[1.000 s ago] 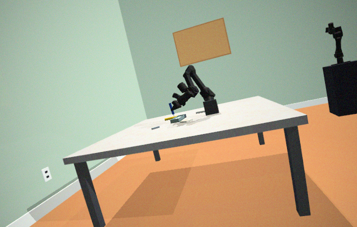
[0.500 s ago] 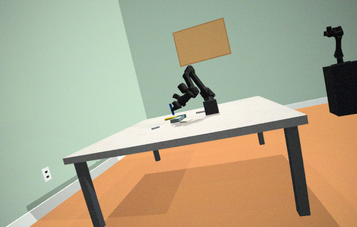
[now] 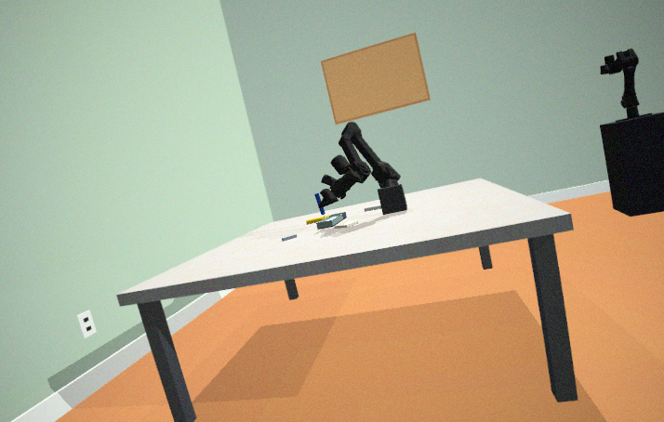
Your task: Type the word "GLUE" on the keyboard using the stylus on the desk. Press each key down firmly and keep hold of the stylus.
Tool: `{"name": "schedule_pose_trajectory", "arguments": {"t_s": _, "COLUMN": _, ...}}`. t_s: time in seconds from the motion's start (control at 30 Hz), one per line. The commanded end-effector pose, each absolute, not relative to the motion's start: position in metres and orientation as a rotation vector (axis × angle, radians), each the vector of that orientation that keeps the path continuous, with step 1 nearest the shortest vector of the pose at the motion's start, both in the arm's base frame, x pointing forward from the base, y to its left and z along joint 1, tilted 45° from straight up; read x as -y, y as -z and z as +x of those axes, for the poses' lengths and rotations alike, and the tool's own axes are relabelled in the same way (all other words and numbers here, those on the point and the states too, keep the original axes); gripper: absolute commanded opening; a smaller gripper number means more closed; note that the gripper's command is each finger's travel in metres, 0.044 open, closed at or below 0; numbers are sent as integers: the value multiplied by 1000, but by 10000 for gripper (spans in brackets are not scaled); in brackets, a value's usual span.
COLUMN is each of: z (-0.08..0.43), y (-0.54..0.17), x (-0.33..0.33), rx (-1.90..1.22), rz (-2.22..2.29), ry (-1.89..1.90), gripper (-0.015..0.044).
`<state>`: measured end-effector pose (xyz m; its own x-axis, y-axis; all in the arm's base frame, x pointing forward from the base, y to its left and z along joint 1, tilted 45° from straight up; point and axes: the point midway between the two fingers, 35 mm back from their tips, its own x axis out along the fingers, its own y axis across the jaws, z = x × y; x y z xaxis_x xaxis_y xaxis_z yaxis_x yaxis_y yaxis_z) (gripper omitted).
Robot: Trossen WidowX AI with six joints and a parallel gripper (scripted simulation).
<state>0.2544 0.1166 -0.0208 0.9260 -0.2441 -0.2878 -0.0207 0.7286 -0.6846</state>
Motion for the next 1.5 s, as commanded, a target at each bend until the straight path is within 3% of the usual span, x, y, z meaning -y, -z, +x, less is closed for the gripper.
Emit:
{"name": "schedule_pose_trajectory", "arguments": {"t_s": 0.0, "z": 254, "y": 24, "x": -115, "rx": -382, "rz": -760, "ry": 122, "gripper": 81}}
{"name": "schedule_pose_trajectory", "arguments": {"t_s": 1.47, "z": 255, "y": 32, "x": -106, "rx": -382, "rz": -760, "ry": 122, "gripper": 81}}
